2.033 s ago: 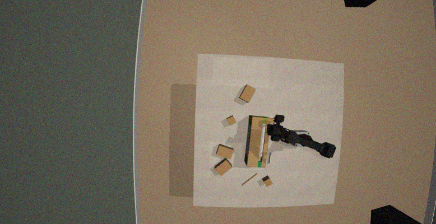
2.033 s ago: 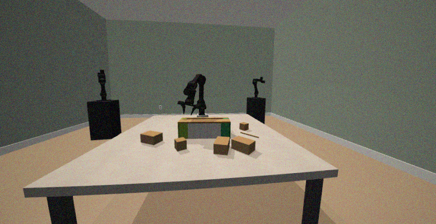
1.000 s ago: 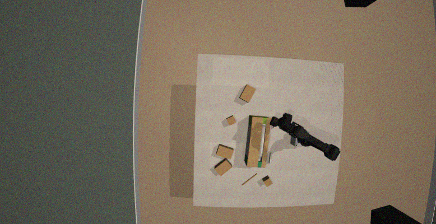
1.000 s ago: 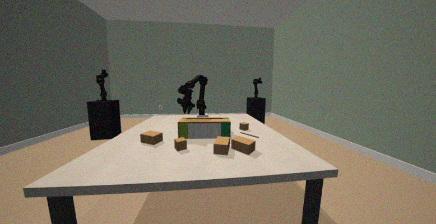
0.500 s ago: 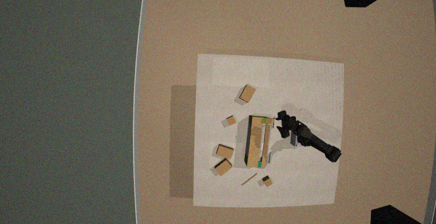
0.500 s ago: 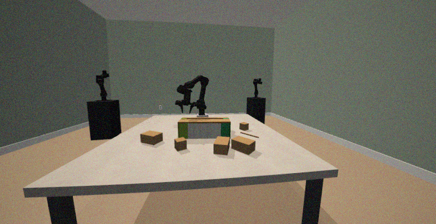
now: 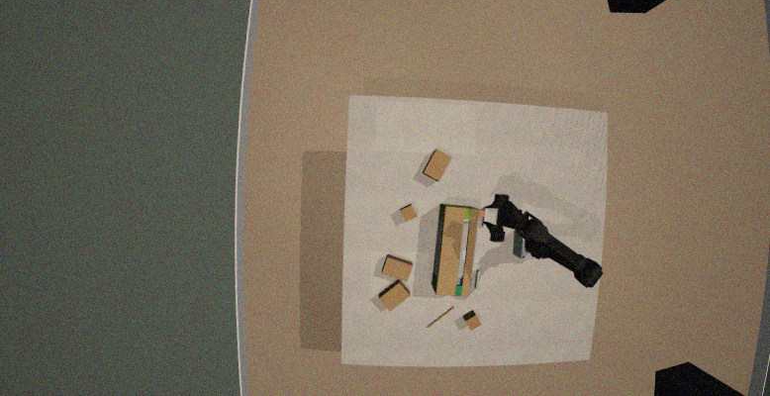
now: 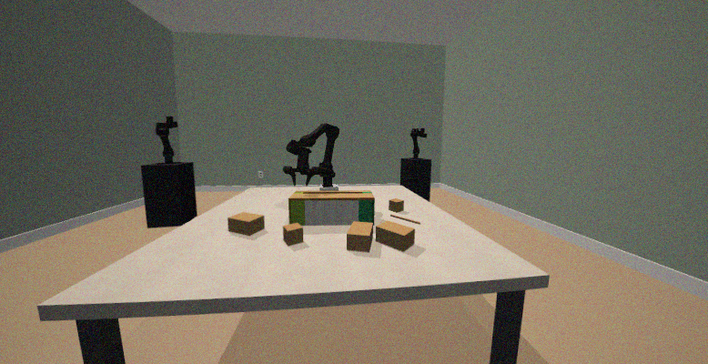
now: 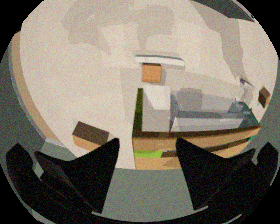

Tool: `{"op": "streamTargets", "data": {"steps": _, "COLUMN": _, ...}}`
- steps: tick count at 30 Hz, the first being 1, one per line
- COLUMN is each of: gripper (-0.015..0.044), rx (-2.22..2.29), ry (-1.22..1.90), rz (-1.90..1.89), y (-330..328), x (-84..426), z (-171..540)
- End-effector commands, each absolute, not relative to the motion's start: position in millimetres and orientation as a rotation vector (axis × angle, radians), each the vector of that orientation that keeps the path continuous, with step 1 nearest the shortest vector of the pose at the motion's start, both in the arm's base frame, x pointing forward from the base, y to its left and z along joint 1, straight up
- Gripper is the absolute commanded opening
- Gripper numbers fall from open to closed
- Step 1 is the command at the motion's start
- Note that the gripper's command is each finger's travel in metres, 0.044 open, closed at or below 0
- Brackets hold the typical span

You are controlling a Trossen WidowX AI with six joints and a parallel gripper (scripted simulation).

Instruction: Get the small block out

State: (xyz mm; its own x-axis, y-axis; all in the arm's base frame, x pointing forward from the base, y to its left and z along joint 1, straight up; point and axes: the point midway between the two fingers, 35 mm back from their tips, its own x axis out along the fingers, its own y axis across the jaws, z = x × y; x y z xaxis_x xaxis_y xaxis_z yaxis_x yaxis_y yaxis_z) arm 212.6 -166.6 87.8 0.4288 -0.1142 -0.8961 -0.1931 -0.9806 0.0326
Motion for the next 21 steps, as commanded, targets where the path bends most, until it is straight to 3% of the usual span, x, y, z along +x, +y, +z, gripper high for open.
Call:
{"op": "streamTargets", "data": {"steps": 1, "gripper": 0.0285, "rx": -2.553, "ry": 0.264, "rz": 1.632, "y": -163.1, "x": 211.6, "z": 30.3}}
{"op": "streamTargets", "data": {"steps": 21, "gripper": 0.0285, "rx": -2.553, "ry": 0.263, "rz": 1.633, "y": -161.9, "x": 210.0, "z": -10.0}}
